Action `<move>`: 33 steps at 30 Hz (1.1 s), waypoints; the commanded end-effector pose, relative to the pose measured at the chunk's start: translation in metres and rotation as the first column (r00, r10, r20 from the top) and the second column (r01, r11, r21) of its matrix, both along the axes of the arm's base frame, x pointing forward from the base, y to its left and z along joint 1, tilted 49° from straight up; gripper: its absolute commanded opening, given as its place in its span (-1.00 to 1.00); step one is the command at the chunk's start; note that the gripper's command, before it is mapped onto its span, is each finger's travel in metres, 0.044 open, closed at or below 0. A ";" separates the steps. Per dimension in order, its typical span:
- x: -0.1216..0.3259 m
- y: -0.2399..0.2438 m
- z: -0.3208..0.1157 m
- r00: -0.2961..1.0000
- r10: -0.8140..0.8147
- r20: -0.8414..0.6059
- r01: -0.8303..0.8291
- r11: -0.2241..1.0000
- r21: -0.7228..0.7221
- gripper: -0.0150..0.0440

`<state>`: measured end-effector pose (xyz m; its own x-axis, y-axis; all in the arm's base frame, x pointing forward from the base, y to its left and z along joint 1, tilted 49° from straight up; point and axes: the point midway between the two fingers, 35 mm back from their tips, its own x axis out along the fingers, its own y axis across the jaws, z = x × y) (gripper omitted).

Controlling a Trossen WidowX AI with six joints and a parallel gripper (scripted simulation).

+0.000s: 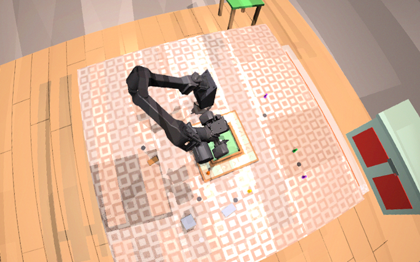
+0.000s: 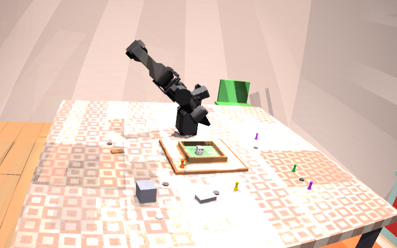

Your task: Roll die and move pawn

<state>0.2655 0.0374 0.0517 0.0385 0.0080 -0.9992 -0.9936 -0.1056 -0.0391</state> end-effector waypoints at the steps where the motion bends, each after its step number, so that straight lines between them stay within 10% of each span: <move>1: 0.000 0.014 0.014 1.000 0.003 0.014 -0.003 1.000 0.007 0.84; 5: -0.001 0.012 0.007 1.000 -0.012 -0.005 0.011 0.999 -0.052 1.00; 15: 0.005 -0.003 -0.035 0.994 0.008 0.107 0.074 0.669 -0.739 1.00; 21: 0.001 -0.003 -0.037 0.997 -0.026 0.074 0.070 0.717 -0.693 0.91; 24: 0.019 -0.008 -0.030 0.939 -0.220 0.264 0.341 0.694 -0.634 0.64; 33: 0.085 -0.044 0.004 0.128 -0.724 0.677 0.987 0.161 -0.015 0.19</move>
<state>0.3154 0.0143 0.0350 0.0891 -0.6834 -0.7246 -0.7280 0.4518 -0.5157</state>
